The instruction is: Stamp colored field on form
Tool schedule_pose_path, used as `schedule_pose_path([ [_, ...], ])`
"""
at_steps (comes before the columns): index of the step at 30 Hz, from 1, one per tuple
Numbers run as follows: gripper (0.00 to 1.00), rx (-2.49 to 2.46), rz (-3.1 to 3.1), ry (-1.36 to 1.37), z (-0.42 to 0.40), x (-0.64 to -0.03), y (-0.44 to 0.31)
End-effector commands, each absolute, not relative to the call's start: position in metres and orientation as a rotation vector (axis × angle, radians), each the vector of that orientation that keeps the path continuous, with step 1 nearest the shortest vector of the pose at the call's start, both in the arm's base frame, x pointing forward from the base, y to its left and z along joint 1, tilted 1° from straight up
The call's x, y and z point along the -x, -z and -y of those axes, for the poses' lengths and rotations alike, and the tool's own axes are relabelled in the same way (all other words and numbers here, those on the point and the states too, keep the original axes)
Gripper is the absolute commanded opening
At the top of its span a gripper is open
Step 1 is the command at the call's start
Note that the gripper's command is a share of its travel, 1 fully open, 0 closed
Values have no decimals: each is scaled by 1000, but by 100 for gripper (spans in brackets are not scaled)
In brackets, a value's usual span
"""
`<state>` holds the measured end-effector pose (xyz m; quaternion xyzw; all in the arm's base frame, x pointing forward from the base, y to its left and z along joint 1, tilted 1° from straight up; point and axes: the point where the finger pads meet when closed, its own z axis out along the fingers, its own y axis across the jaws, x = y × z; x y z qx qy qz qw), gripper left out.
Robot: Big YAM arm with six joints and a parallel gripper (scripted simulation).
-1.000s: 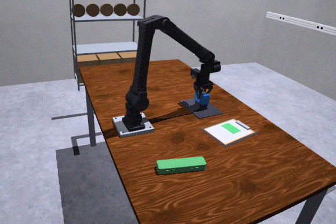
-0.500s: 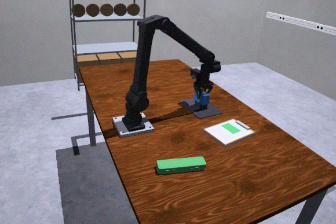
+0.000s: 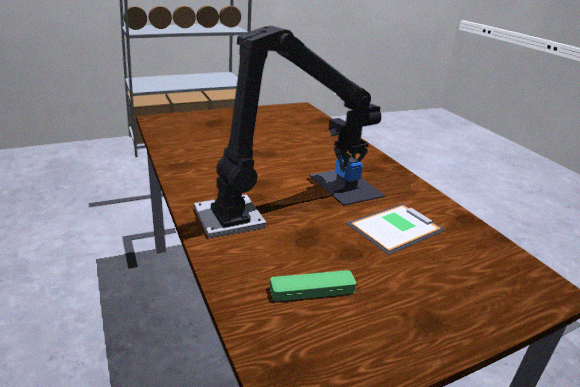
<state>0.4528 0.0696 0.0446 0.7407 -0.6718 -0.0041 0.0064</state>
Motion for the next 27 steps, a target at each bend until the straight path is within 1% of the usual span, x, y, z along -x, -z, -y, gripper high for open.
schedule_pose_path([
  [1, 33, -2307, 2136, -12, -68, -462, -46],
  [10, 33, -2307, 2136, -13, -68, -462, -47],
  [13, 33, -2333, 2160, -58, -71, -475, -78],
  [23, 33, -2335, 2160, -60, -71, -474, -112],
  [26, 33, -2331, 2156, -53, -71, -474, -111],
  [27, 33, -2314, 2140, -22, -71, -473, -97],
])
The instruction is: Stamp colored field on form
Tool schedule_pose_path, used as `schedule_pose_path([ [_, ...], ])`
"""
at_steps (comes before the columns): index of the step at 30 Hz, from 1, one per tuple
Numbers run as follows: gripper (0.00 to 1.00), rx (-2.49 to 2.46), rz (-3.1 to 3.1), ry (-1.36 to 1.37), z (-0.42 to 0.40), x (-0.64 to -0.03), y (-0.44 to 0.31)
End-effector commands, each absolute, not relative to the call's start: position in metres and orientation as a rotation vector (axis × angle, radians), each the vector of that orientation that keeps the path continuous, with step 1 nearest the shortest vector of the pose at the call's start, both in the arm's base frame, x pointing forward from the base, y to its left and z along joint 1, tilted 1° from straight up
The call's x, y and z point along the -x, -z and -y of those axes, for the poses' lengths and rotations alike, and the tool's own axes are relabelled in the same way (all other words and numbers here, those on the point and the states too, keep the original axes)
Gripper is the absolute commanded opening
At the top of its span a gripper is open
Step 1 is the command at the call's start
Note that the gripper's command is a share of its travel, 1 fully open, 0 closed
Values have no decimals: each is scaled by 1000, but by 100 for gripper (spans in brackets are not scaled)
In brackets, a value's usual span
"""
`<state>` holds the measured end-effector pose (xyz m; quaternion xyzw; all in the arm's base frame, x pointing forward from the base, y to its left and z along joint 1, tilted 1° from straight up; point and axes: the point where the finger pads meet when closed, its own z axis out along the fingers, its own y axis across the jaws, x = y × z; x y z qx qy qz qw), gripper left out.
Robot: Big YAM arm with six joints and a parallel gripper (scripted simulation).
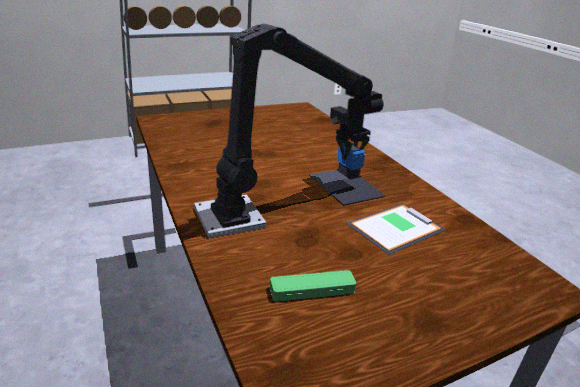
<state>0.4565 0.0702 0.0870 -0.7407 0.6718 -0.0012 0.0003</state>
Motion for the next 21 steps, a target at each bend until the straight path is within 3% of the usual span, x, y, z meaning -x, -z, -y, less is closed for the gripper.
schedule_pose_path([
  [1, 33, 2323, -2148, -19, -68, -457, -83],
  [11, 33, 2317, -2109, 25, -44, -481, -98],
  [21, 33, 2346, -2087, 33, 183, -492, -103],
])
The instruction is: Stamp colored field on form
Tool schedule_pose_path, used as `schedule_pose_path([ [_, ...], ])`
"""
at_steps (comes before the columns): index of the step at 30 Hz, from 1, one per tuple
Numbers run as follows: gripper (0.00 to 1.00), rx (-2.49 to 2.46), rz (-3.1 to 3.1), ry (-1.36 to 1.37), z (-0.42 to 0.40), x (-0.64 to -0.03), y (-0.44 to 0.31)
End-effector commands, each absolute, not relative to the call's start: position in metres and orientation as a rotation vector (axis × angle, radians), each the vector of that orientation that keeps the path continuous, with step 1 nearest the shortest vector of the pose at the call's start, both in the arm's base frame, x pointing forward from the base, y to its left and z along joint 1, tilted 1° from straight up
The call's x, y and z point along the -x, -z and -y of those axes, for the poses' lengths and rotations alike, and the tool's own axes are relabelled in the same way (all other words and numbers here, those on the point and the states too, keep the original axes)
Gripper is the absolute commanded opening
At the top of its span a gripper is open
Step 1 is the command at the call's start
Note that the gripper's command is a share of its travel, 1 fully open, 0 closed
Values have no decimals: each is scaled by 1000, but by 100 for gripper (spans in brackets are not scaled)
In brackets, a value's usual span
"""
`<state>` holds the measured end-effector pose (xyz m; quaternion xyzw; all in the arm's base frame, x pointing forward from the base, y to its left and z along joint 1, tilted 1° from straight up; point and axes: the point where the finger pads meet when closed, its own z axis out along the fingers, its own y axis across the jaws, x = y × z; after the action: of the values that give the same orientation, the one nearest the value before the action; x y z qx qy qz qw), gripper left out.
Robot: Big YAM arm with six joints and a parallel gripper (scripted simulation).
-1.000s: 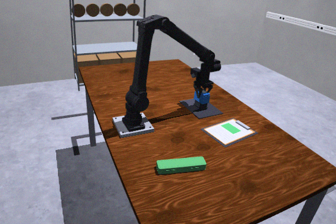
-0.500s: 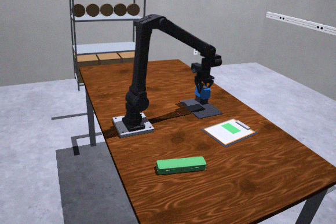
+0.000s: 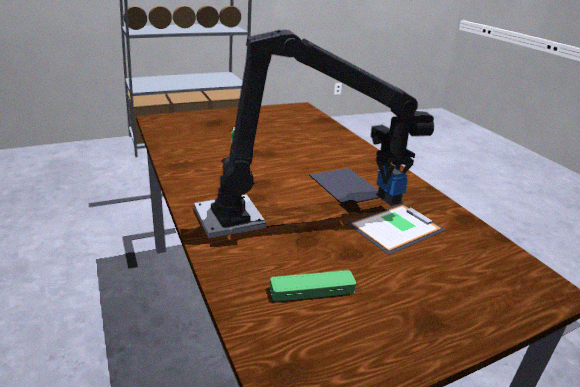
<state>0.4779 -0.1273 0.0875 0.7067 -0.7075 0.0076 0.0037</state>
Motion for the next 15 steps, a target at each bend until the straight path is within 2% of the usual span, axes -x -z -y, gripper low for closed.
schedule_pose_path([
  [1, 33, -2349, 2089, -33, 183, -492, -103],
  [15, 33, -2353, 2087, -69, 207, -482, -116],
])
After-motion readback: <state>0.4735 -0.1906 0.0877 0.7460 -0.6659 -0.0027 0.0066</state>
